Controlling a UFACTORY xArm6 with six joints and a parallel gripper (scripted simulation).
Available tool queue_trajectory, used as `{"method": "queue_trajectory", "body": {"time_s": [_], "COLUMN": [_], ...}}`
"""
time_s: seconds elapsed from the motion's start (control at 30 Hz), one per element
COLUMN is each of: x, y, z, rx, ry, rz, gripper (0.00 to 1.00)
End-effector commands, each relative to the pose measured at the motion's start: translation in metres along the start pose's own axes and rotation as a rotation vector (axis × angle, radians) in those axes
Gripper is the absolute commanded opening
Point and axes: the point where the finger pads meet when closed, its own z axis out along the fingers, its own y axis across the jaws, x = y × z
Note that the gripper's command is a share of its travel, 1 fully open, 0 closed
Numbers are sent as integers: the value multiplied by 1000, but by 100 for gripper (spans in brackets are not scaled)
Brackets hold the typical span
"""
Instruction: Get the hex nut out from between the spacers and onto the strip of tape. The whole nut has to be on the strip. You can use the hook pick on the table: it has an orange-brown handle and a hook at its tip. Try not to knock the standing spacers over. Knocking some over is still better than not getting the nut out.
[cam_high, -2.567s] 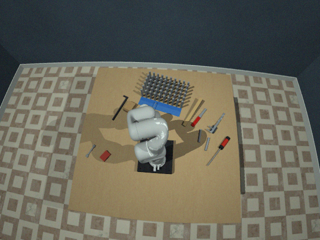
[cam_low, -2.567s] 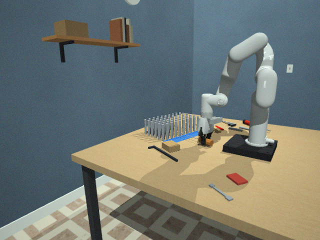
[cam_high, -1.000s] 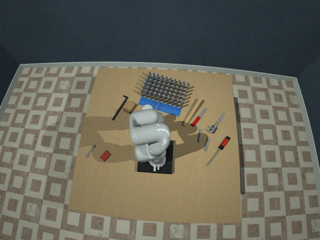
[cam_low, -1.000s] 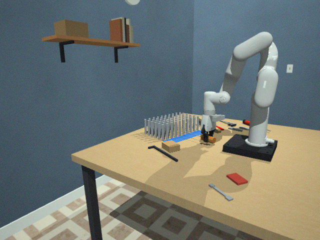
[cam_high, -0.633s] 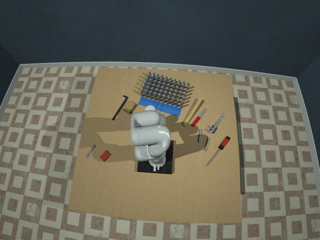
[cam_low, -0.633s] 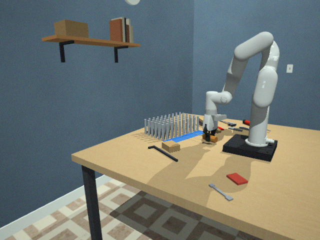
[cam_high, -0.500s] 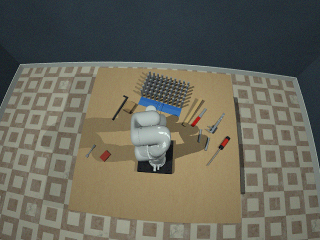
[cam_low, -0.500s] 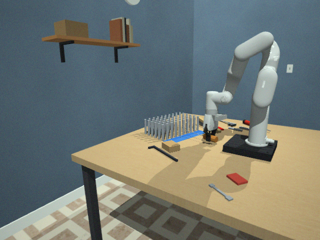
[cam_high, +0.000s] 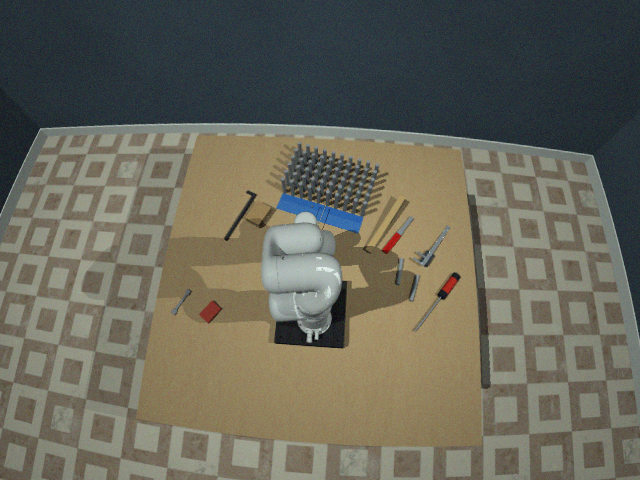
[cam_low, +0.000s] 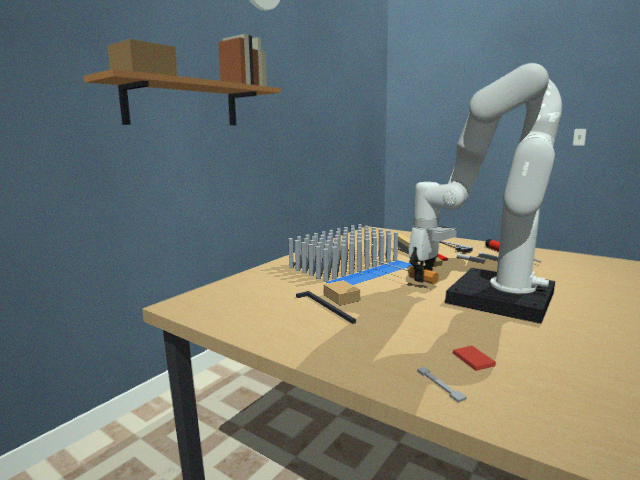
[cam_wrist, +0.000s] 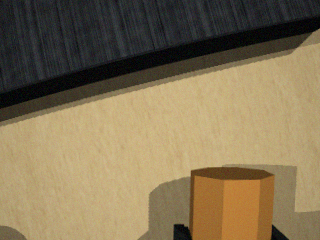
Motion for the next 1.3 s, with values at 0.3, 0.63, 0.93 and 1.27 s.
{"method": "queue_trajectory", "body": {"time_s": [0.3,0.63,0.93,1.27], "x": [-1,-1,-1,-1], "y": [-1,-1,-1,-1], "z": [0,5,13,15], "rx": [-1,-1,-1,-1], "ry": [-3,-3,-3,-3], "rz": [0,0,0,0], "gripper": [0,0,0,0]}}
